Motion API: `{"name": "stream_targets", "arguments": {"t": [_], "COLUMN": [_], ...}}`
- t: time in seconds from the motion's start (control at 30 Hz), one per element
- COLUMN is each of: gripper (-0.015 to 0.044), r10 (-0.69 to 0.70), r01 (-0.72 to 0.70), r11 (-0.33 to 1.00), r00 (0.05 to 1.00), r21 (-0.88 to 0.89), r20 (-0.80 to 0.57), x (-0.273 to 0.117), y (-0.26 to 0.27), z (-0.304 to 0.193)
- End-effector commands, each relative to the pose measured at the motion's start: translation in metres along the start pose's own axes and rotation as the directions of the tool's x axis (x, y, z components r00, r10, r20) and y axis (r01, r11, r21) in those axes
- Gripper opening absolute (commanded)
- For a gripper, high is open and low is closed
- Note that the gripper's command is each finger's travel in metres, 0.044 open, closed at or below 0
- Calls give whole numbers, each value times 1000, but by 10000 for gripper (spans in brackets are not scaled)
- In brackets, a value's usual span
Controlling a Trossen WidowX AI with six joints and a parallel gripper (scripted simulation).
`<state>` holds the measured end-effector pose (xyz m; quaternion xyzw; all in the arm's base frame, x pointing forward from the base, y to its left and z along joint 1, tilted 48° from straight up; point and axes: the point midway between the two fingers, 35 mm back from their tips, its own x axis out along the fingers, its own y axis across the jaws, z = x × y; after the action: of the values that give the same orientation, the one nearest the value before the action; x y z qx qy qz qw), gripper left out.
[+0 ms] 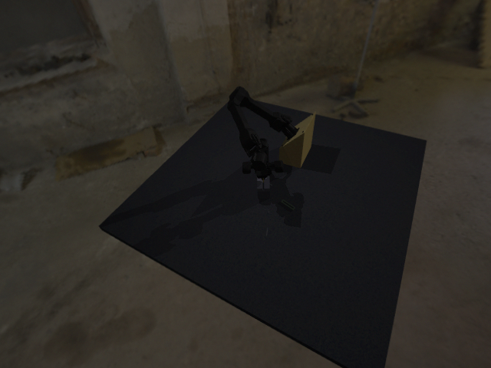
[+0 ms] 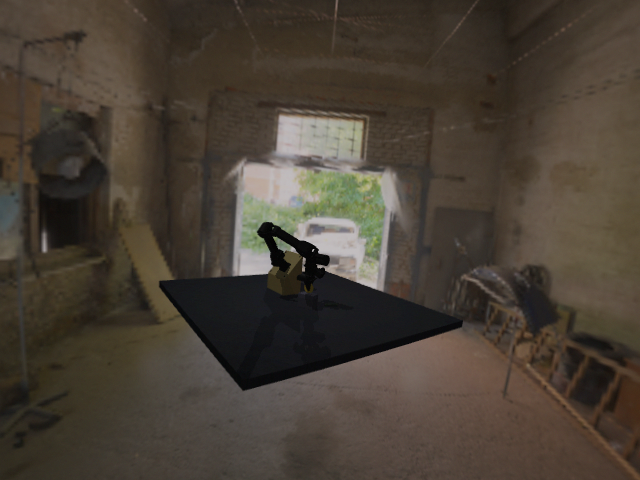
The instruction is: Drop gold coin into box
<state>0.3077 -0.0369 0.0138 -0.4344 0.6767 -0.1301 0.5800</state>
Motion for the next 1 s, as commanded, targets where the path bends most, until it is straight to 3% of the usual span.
{"name": "stream_targets", "arguments": {"t": [0.0, 0.13, 0.33, 0.63, 0.97], "gripper": [0, 0, 157, 161, 423], "r10": [-2, -2, 0, 0, 0], "r01": [2, 2, 0, 0, 0], "r11": [1000, 1000, 1000, 1000, 1000], "r00": [1000, 1000, 1000, 1000, 1000], "r21": [-8, -6, 0, 0, -4], "r20": [-7, -7, -1, -1, -2], "x": [3, 5, 2, 2, -28], "y": [0, 0, 0, 0, 1], "z": [-2, -1, 0, 0, 0]}}
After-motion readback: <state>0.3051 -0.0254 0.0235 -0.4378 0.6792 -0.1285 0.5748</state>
